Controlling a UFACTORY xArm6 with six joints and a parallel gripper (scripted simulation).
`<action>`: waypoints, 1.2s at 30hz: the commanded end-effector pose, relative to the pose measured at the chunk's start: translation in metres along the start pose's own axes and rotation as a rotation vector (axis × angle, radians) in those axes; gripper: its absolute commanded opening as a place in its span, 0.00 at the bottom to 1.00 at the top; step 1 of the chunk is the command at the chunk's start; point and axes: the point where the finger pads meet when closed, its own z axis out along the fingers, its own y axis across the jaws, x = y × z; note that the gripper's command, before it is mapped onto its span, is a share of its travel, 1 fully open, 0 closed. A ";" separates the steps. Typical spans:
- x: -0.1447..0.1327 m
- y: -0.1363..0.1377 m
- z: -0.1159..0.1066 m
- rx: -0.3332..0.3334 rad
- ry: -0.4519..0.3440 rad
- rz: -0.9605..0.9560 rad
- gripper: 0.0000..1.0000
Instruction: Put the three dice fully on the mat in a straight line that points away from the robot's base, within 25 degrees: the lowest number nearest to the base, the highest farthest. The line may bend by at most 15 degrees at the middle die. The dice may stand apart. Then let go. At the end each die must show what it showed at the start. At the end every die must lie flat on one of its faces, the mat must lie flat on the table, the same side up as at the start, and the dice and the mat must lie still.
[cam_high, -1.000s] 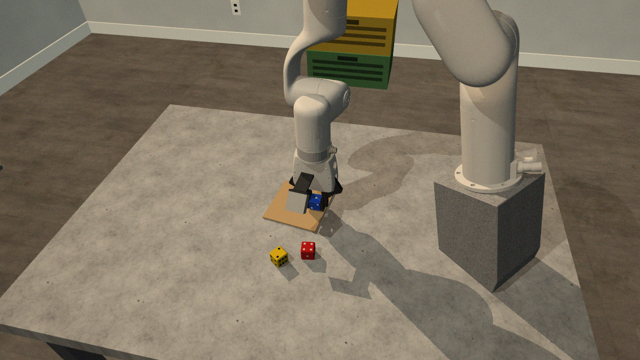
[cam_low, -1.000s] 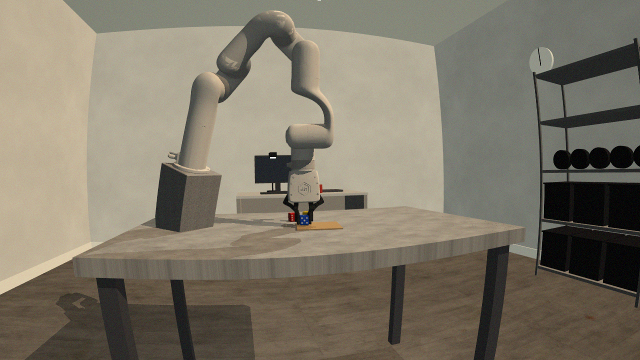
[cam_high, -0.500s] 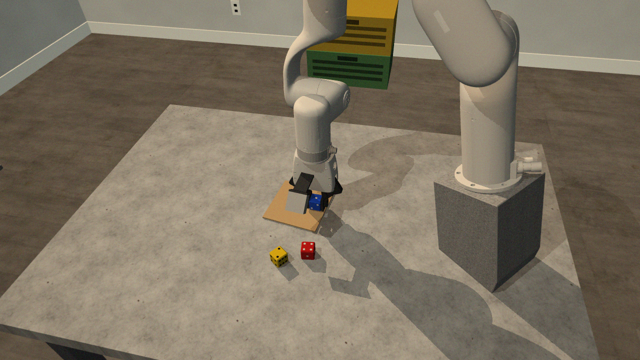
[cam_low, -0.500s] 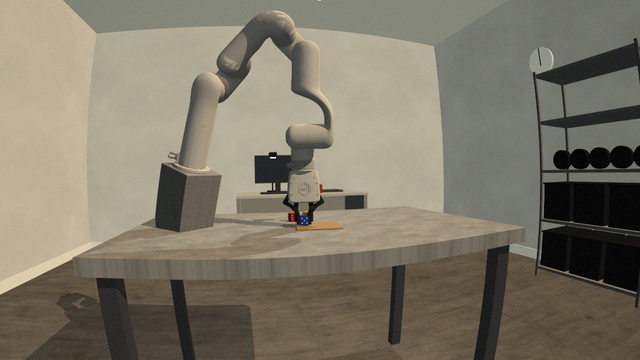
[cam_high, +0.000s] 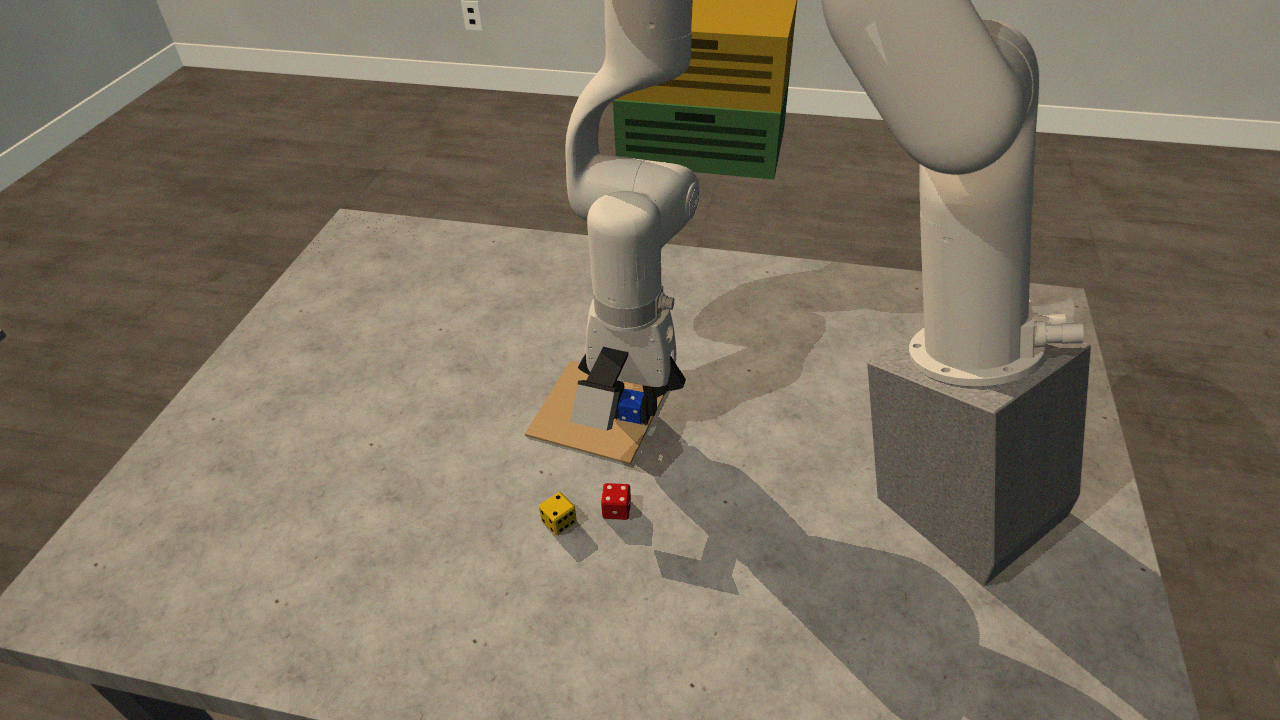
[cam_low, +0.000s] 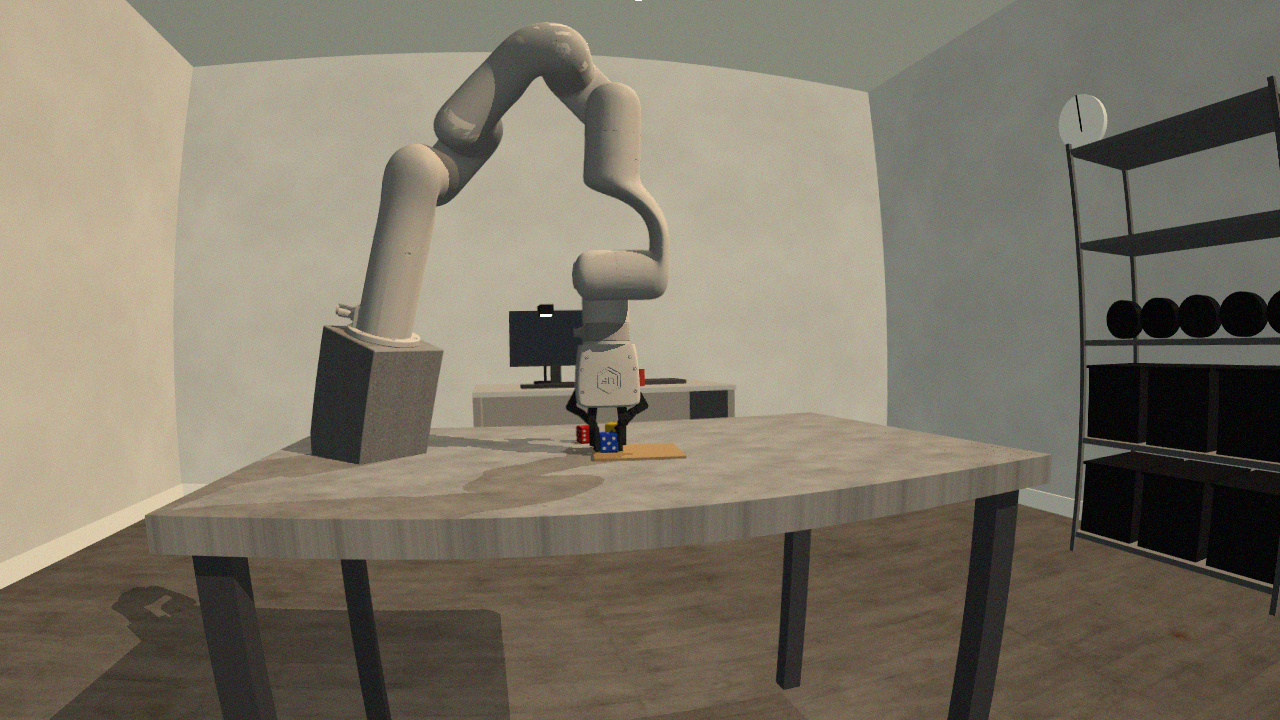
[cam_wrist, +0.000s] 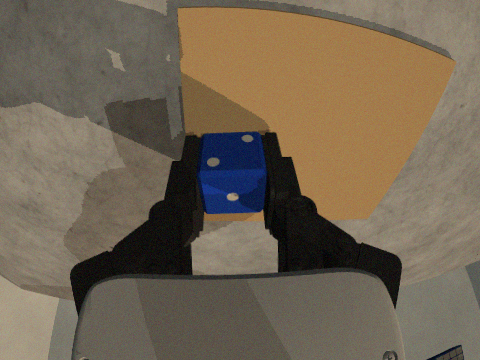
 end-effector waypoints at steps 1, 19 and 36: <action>0.000 0.001 0.000 -0.002 0.000 0.000 0.27; 0.000 0.001 0.000 -0.002 0.000 0.000 0.27; 0.000 0.001 0.000 -0.002 0.000 0.000 0.31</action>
